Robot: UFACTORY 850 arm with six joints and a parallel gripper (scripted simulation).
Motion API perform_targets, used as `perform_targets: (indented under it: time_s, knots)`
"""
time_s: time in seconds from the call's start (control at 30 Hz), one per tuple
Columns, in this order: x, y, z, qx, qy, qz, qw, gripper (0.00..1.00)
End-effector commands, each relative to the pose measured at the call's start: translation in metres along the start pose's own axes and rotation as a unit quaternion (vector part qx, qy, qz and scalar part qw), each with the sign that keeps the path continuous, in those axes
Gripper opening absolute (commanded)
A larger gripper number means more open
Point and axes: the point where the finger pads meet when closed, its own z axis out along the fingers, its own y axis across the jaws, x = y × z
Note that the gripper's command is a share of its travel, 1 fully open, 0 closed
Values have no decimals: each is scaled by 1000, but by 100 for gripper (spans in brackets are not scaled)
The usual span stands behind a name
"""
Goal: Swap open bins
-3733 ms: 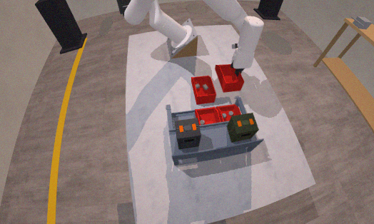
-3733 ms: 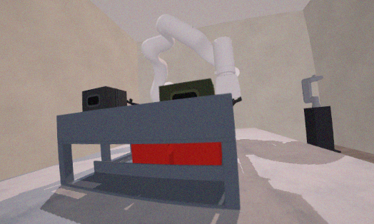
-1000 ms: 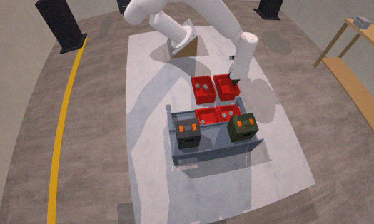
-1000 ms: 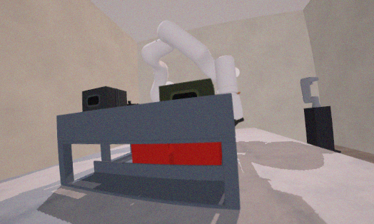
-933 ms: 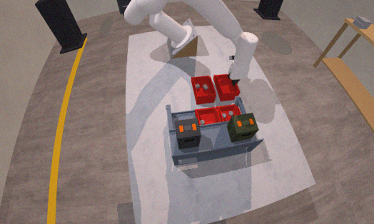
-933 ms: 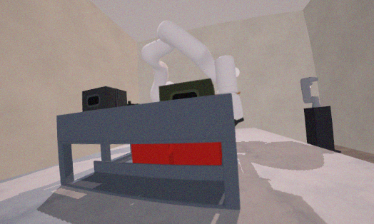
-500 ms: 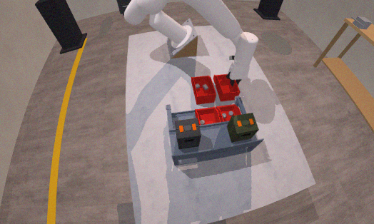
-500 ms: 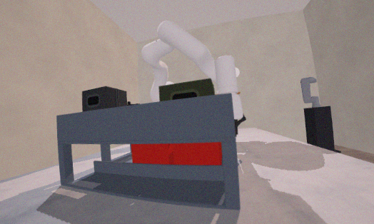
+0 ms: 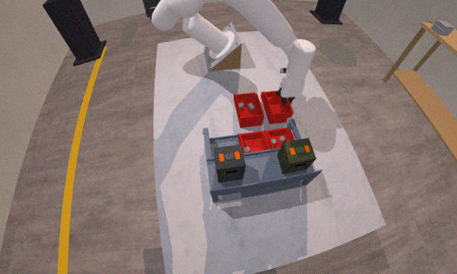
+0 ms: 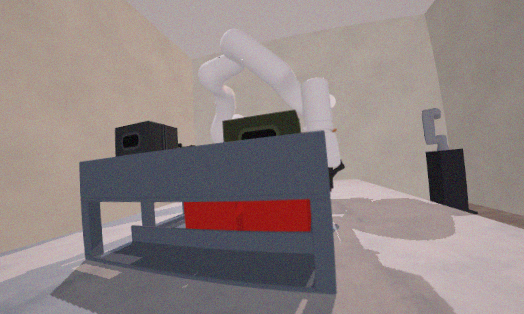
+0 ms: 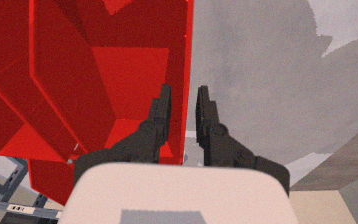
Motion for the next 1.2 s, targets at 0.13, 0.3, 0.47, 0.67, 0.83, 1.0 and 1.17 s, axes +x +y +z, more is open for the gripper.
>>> perform_targets:
  time_s: [0.13,0.3,0.47,0.67,0.83,1.0,1.17]
  knots:
    - [-1,0,-1,-1,-1,0,1000,26]
    - [-1,0,-1,-1,-1,0,1000,26]
    - [-1,0,-1,-1,-1,0,1000,26]
    - [-1,0,-3,-1,-1,0,1000,26]
    - [-1,0,-5,-1,-1,0,1000,26]
    - [-1,0,-8,-1,-1,0,1000,26]
    - [-1,0,-13,-1,-1,0,1000,26]
